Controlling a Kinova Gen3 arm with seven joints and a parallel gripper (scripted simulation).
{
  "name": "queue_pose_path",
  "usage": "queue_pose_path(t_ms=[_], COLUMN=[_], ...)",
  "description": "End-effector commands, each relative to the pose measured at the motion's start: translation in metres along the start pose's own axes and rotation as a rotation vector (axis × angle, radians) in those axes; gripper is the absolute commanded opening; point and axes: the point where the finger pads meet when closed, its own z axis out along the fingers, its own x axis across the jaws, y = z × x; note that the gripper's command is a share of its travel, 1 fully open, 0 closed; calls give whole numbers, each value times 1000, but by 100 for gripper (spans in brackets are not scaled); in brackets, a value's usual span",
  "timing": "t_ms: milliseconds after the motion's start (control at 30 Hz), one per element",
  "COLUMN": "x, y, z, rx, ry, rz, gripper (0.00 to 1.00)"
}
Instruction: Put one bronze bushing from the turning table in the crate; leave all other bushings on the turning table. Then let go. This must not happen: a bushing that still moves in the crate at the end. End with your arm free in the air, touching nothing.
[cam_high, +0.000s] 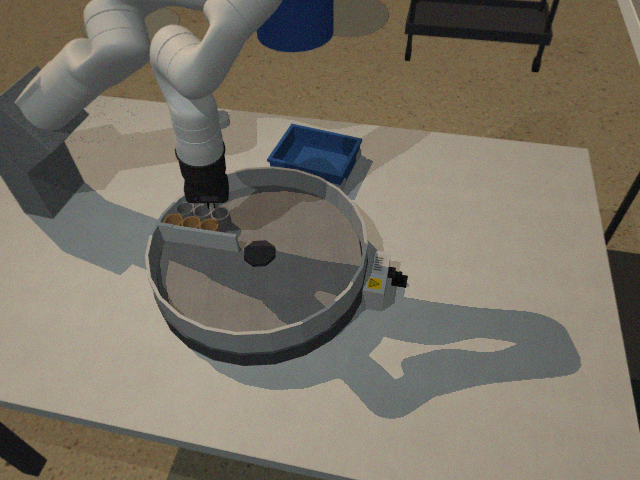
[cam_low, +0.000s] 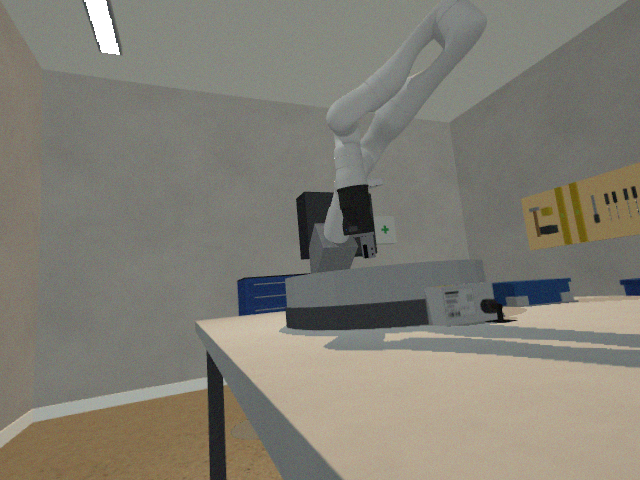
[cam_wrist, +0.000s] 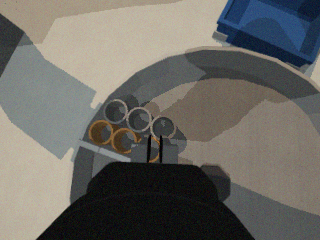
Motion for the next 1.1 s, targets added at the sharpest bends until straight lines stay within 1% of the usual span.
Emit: queue_pose_path(t_ms=[0,100,500,533,667,1067], x=[-2,-4,-4,-3,-4,-4], y=[2,6,6,6,6,6], z=[-1,-1,-1,-2,-1,-1], rx=[-57,-144,-144,-42,-144,-144], ry=[38,95,95,18,95,95], rz=[9,22,22,15,22,22], gripper=[34,34,34,34,34,34])
